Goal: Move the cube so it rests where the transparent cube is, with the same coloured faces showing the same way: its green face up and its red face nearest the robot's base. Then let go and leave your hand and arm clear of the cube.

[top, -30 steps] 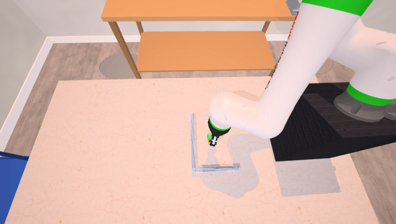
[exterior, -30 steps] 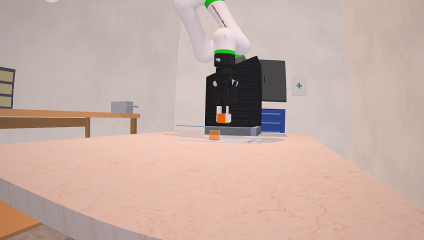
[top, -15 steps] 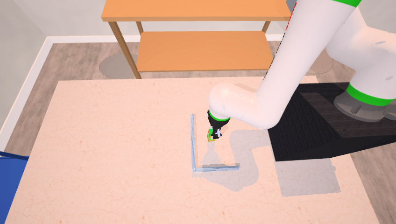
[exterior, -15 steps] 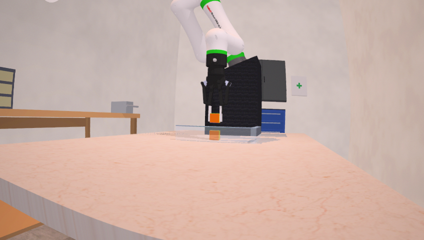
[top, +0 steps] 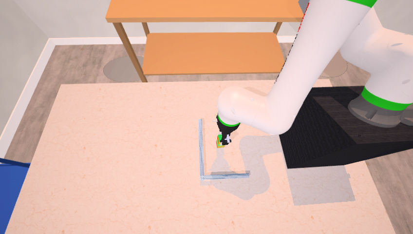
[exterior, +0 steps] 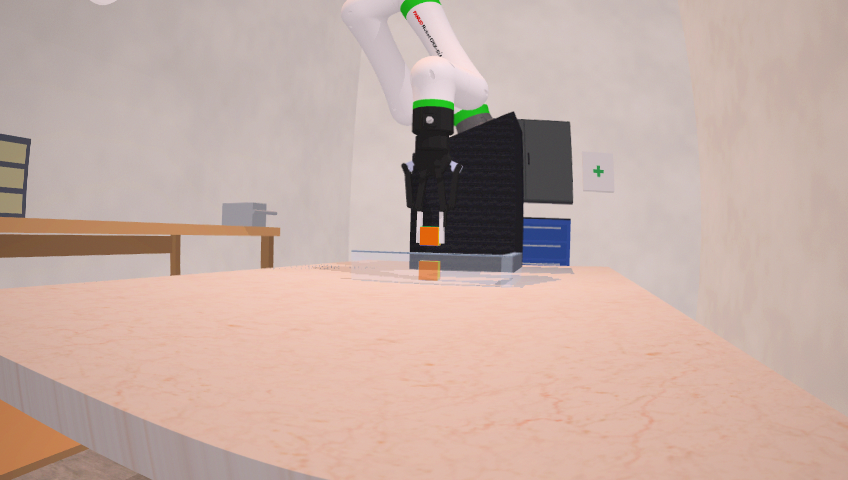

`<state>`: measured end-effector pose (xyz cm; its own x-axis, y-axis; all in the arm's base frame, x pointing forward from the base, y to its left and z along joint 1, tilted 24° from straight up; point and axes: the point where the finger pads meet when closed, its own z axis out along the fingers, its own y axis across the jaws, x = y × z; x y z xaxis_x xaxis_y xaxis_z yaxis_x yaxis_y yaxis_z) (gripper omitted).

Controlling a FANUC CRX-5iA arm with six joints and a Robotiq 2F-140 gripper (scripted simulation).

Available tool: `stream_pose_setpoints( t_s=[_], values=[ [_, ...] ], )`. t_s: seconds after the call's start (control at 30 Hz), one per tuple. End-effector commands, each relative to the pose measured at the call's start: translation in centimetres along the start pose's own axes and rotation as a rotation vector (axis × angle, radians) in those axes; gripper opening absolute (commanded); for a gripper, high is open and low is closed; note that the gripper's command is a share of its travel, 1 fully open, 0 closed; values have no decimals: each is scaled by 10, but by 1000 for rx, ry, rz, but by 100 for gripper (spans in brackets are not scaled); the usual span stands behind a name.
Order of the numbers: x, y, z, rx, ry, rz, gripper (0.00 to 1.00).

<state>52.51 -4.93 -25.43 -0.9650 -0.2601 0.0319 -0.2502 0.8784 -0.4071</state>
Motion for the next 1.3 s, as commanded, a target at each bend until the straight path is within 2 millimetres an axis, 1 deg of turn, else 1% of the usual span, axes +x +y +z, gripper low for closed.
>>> stream_pose_setpoints(
  t_s=[0.0, 0.37, 0.57, 0.8, 0.87, 1.27],
  values=[
    [0, 0, 0, 0, 0, 0, 0],
    [0, 0, 0, 0, 0, 0, 0],
    [0, 0, 5, 0, 0, 0, 0],
    [0, 0, 19, 0, 0, 0, 0],
    [0, 0, 19, 0, 0, 0, 0],
    [0, 0, 54, 0, 0, 0, 0]
  ],
)
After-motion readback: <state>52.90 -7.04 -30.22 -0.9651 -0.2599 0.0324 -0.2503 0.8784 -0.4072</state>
